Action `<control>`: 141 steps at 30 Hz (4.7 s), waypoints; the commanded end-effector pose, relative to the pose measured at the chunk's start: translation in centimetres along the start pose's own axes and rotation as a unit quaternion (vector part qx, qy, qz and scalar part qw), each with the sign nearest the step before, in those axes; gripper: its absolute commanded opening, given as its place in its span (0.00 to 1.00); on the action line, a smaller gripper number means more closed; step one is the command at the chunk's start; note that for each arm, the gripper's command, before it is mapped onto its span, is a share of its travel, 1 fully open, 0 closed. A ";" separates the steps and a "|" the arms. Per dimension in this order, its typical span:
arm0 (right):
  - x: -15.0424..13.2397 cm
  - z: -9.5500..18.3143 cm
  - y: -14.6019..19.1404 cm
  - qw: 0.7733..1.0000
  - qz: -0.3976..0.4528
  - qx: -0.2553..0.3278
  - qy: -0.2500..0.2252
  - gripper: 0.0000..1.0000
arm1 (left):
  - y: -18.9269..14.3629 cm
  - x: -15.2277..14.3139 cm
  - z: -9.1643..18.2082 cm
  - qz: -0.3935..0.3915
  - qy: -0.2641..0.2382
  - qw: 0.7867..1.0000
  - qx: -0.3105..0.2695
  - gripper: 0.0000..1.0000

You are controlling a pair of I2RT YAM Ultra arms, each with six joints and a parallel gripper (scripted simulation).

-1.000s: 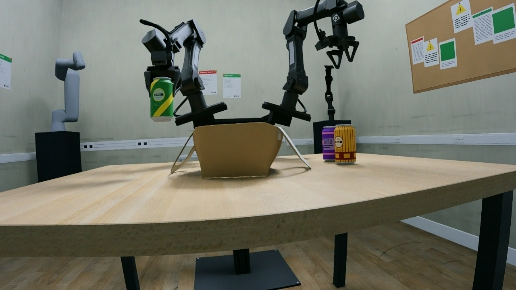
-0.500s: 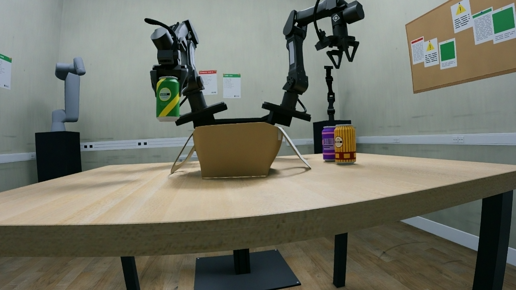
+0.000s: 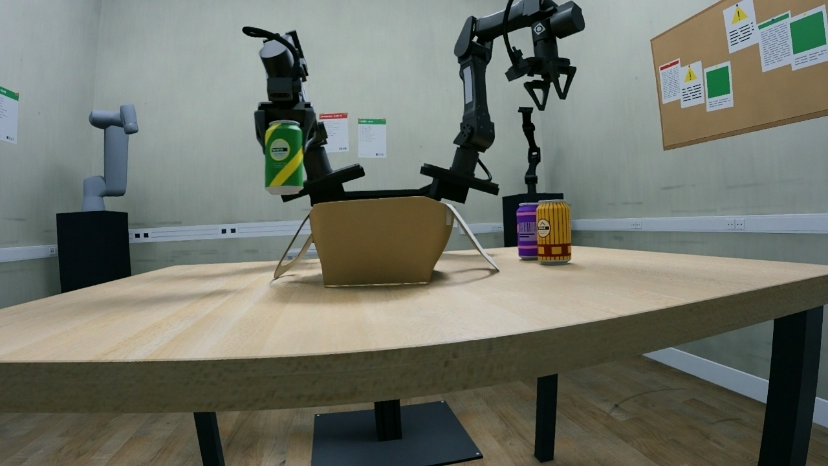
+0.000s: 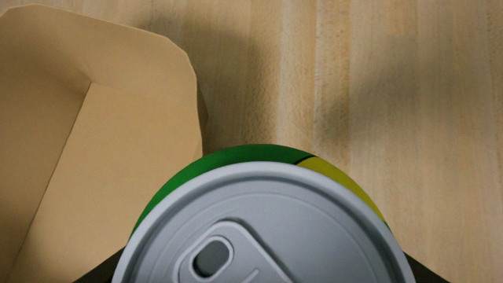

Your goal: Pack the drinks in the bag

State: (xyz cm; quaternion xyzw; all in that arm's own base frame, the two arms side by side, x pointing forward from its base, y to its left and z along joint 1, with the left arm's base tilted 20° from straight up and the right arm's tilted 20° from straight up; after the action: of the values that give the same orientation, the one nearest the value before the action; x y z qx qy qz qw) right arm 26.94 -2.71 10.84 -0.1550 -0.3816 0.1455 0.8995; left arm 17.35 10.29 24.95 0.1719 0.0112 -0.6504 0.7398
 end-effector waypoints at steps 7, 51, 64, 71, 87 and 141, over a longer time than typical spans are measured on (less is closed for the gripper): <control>5.5 -0.2 -0.1 0.997 -0.028 -0.037 -0.067 0.70 | -0.2 0.4 0.7 0.000 -0.007 1.000 0.013 1.00; 6.4 -1.3 5.0 0.998 -0.024 -0.016 -0.064 0.70 | -0.2 0.4 0.7 0.000 -0.007 1.000 0.013 1.00; 8.5 -0.8 4.5 0.996 -0.029 -0.017 -0.087 0.70 | -0.2 0.4 0.7 0.000 -0.007 1.000 0.013 1.00; 8.2 -1.1 4.7 0.996 -0.026 -0.016 -0.080 0.70 | -0.2 0.4 0.7 0.000 -0.007 1.000 0.013 1.00; 9.3 -2.2 7.0 0.997 -0.028 -0.013 -0.071 0.70 | -0.2 0.4 0.7 0.000 -0.007 1.000 0.013 1.00; 13.6 -3.0 12.8 0.996 -0.041 -0.002 -0.079 0.70 | -0.2 0.4 0.7 0.000 -0.007 1.000 0.013 1.00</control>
State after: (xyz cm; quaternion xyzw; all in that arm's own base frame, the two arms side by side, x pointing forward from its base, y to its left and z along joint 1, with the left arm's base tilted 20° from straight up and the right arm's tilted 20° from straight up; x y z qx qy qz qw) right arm 34.94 11.99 8.73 -0.1528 -0.3966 0.1362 0.8949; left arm 17.35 10.29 24.95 0.1719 0.0112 -0.6504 0.7398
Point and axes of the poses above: on each arm, the point where the finger pads meet when closed, its own z axis back along the fingers, its own y axis across the jaws, x = y × z, the point moved 2 cm from there along z, back along the fingers, and after that the axes turned 7 degrees about z, right-handed, at the moved point
